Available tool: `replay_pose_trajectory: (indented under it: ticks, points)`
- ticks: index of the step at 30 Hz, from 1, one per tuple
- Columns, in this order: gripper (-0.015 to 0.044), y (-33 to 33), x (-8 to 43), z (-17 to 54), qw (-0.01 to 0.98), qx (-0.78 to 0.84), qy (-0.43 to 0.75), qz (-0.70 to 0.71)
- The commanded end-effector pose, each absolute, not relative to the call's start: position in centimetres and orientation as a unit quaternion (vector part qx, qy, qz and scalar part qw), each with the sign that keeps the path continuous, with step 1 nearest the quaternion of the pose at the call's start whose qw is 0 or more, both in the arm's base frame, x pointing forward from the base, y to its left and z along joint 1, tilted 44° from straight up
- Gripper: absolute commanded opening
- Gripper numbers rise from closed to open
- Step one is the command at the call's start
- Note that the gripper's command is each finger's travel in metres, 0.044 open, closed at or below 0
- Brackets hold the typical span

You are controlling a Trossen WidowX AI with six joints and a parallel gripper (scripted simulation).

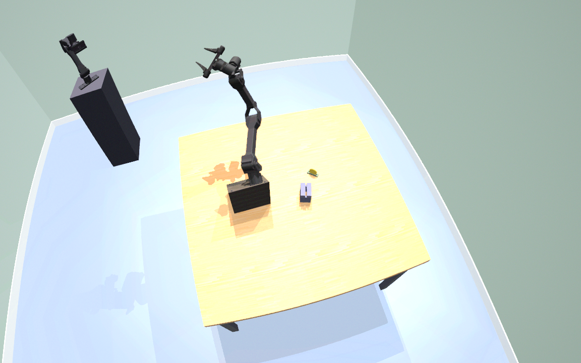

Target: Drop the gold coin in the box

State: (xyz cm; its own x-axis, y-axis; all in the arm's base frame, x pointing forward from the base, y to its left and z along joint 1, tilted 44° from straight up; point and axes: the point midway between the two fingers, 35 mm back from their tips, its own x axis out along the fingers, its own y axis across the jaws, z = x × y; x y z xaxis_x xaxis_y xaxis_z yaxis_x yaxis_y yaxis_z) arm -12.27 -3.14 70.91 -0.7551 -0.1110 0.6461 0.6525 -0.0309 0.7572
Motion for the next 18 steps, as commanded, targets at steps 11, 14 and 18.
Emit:
replay_pose_trajectory:
  ticks: [11,14,18]
  points:
    - [0.0161,-13.8,-12.9,68.6,0.387,-0.095,-0.580,-0.711]
    - [0.0161,-18.0,-12.2,67.2,0.427,-0.048,-0.551,-0.716]
    - [0.0161,-23.3,-10.4,64.9,0.480,0.013,-0.508,-0.715]
